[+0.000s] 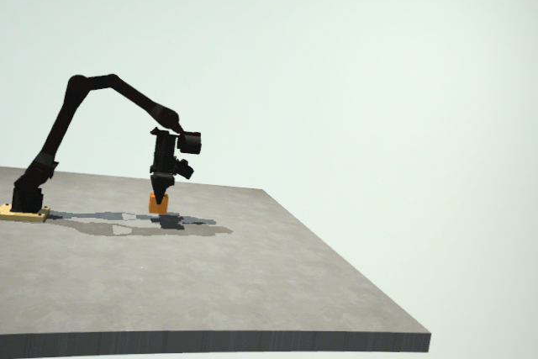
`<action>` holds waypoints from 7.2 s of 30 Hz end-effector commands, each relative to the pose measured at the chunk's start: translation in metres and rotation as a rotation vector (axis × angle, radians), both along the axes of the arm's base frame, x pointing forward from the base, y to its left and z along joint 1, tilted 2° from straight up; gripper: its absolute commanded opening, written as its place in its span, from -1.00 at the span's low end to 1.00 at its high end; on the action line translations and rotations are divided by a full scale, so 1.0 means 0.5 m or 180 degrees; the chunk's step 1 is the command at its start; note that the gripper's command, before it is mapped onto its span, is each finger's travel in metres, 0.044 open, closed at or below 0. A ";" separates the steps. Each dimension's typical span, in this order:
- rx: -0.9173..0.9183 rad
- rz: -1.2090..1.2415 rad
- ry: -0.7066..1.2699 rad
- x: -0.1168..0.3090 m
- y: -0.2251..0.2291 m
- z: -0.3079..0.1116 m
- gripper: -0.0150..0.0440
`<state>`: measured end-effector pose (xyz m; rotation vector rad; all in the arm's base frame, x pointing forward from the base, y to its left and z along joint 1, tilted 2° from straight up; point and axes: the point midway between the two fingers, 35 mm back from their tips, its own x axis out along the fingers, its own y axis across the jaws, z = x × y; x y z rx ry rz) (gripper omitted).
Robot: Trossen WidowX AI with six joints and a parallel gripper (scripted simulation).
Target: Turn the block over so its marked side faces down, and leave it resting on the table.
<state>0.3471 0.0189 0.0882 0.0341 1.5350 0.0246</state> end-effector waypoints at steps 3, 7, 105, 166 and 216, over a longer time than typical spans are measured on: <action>0.0002 0.0003 -0.0128 0.001 0.000 0.005 -0.49; -0.0002 -0.0003 -0.0328 0.002 0.001 0.001 -0.49; -0.0009 -0.0127 -0.3384 -0.011 0.003 -0.063 0.84; -0.0003 -0.0052 -0.1582 -0.049 -0.002 0.077 1.00; 0.0006 0.0006 -0.0007 0.031 0.000 -0.031 1.00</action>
